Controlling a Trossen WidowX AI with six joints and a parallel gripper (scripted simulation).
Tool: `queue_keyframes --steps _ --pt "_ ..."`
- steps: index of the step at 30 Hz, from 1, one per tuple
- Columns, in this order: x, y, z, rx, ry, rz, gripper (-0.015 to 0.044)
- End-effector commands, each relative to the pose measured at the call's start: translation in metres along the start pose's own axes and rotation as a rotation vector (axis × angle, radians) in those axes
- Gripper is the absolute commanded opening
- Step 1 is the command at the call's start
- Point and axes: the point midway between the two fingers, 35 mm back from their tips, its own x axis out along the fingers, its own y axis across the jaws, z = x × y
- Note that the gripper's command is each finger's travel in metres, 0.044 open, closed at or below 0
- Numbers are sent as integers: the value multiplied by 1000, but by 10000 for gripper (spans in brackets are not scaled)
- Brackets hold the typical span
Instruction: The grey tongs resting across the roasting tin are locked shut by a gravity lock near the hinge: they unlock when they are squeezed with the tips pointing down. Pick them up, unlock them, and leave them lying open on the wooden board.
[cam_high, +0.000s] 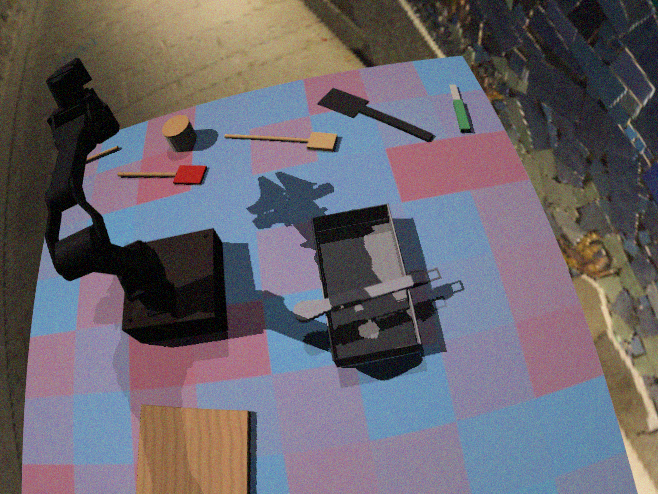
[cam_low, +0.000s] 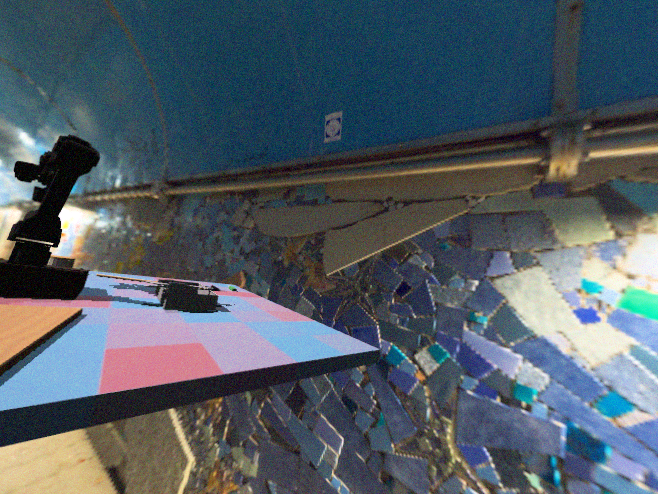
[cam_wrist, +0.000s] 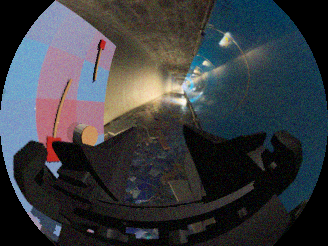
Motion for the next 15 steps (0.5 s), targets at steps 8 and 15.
queue_keyframes --steps 8,15 --pt "4 59 -152 452 478 227 260" --pt "-31 113 -247 763 813 300 260"
